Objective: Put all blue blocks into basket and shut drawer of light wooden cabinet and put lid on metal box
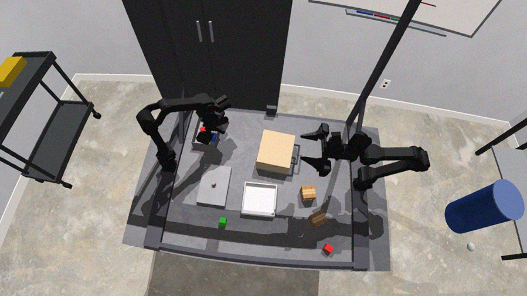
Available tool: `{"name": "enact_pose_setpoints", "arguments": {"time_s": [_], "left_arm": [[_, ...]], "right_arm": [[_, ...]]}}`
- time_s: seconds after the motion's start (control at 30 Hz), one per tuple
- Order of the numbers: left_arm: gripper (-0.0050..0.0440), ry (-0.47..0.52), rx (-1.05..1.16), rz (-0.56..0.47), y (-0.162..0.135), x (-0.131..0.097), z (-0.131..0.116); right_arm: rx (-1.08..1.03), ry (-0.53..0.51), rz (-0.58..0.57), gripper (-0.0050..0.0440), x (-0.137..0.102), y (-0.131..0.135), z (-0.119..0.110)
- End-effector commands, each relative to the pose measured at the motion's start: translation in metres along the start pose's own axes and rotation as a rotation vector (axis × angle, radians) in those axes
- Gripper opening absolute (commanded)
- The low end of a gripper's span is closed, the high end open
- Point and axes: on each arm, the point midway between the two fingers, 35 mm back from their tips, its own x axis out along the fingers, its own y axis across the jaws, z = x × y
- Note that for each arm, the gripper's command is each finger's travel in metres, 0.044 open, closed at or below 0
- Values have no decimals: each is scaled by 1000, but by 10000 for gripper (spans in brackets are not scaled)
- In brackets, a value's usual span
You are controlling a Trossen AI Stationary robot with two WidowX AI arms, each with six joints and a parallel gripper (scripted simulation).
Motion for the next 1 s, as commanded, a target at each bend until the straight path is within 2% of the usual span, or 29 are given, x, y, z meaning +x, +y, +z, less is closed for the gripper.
{"name": "enact_pose_setpoints", "arguments": {"time_s": [0.0, 0.3, 0.4, 0.43, 0.9, 0.97], "left_arm": [[400, -27, 0, 0, 0, -3, 9], [400, -27, 0, 0, 0, -3, 9], [400, -27, 0, 0, 0, -3, 9], [400, -27, 0, 0, 0, -3, 9], [400, -27, 0, 0, 0, -3, 9], [400, -27, 0, 0, 0, -3, 9]], "right_arm": [[8, -12, 18, 225, -1, 3, 4], [12, -9, 12, 225, 17, 1, 4], [8, -19, 28, 225, 8, 8, 7], [8, -25, 38, 0, 6, 8, 7], [8, -24, 36, -2, 6, 7, 7], [8, -29, 45, -3, -1, 8, 7]]}}
